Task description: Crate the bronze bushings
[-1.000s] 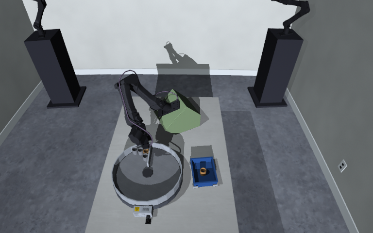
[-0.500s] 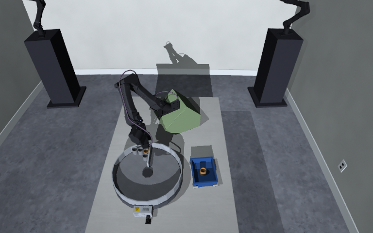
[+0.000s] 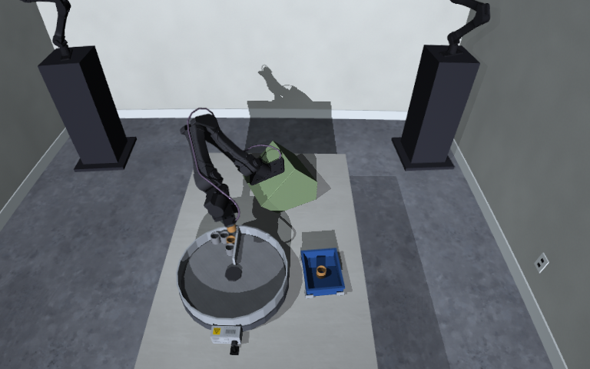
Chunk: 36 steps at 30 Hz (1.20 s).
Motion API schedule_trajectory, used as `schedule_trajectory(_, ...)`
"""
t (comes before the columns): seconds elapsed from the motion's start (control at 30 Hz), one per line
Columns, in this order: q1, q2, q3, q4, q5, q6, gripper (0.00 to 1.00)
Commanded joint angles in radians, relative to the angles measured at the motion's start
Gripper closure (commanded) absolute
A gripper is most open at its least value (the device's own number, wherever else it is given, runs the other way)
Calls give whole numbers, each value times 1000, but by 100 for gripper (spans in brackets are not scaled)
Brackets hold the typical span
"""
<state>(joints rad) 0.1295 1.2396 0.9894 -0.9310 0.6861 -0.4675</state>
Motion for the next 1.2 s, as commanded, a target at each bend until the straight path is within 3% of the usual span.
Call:
schedule_trajectory(0.0,41,-14,56,-104,12,62,100)
schedule_trajectory(0.23,64,-15,82,-152,13,97,100)
schedule_trajectory(1.17,66,-14,84,-156,13,99,100)
